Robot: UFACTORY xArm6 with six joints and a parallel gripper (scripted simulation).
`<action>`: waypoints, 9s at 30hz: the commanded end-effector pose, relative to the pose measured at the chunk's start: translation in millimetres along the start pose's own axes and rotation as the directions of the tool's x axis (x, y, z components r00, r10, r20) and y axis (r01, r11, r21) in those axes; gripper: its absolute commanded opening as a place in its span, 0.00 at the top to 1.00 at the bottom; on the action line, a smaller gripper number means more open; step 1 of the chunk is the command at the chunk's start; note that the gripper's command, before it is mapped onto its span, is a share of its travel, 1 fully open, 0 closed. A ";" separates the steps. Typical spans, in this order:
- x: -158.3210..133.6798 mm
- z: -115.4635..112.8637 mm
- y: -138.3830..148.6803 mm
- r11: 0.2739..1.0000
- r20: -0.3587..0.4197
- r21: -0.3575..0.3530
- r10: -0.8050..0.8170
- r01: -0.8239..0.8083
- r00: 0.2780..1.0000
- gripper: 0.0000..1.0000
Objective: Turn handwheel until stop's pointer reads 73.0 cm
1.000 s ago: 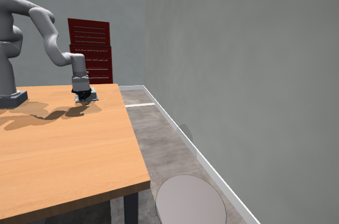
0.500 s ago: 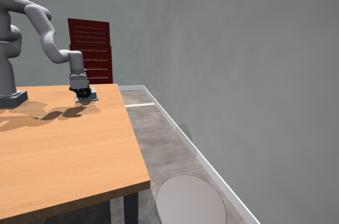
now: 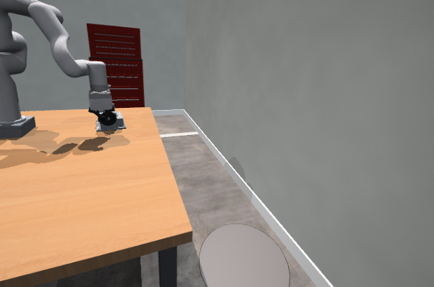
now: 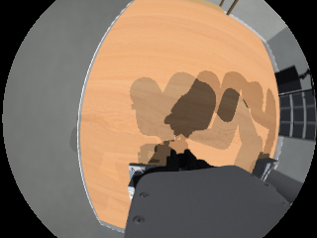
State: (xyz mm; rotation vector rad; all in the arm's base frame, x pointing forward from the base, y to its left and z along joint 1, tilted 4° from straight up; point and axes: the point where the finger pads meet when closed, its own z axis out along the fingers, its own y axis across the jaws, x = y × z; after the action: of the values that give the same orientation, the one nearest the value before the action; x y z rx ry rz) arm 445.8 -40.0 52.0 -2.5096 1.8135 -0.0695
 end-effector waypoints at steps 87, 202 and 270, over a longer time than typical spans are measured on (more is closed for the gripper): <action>0.4 -14.9 -35.2 1.000 -0.002 0.004 0.000 0.000 1.000 0.94; 0.4 24.1 -50.2 1.000 -0.002 0.004 0.000 0.000 1.000 0.94; 0.4 -13.9 -14.2 1.000 -0.002 0.004 0.000 0.000 1.000 0.94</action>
State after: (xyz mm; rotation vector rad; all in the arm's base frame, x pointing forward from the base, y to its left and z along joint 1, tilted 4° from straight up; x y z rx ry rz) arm 450.7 -38.3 60.3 -2.5116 1.8173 -0.0618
